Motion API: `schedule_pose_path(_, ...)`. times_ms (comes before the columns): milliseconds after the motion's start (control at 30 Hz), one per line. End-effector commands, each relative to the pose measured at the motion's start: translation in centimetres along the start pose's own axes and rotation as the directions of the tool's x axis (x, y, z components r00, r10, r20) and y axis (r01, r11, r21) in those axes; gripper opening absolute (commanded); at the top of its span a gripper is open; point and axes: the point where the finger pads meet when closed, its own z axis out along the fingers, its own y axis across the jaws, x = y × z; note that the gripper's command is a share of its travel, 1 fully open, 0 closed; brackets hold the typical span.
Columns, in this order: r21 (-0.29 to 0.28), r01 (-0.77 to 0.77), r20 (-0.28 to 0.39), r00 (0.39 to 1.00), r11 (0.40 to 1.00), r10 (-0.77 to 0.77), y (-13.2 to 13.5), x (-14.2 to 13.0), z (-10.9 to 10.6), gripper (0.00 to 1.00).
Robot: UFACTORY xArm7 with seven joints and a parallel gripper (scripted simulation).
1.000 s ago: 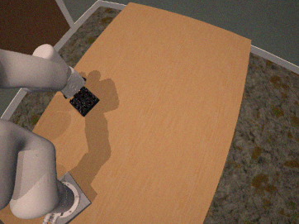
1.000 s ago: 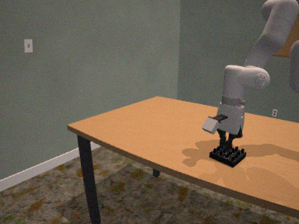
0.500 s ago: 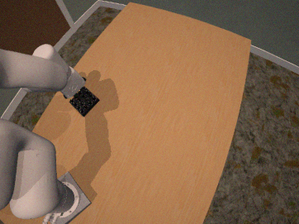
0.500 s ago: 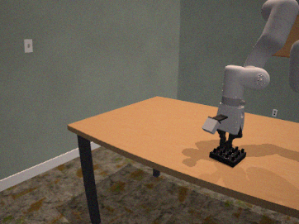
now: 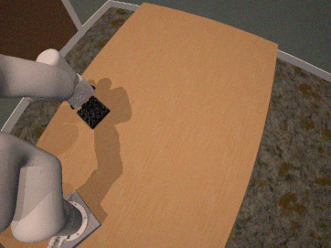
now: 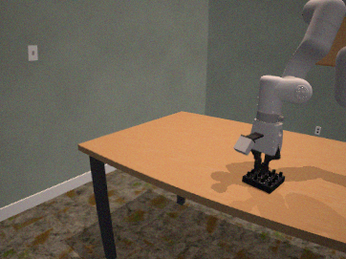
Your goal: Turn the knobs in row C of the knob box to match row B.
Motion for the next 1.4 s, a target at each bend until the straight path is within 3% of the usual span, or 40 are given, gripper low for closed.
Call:
schedule_pose_path(0, -0.002, 0.000, -0.002, 1.000, 1.000, 0.000, 0.1, 0.1, -0.1, 0.19)
schedule_pose_path(1367, -0.002, 0.000, -0.002, 1.000, 1.000, 0.000, 0.1, 0.1, 1.1, 0.19)
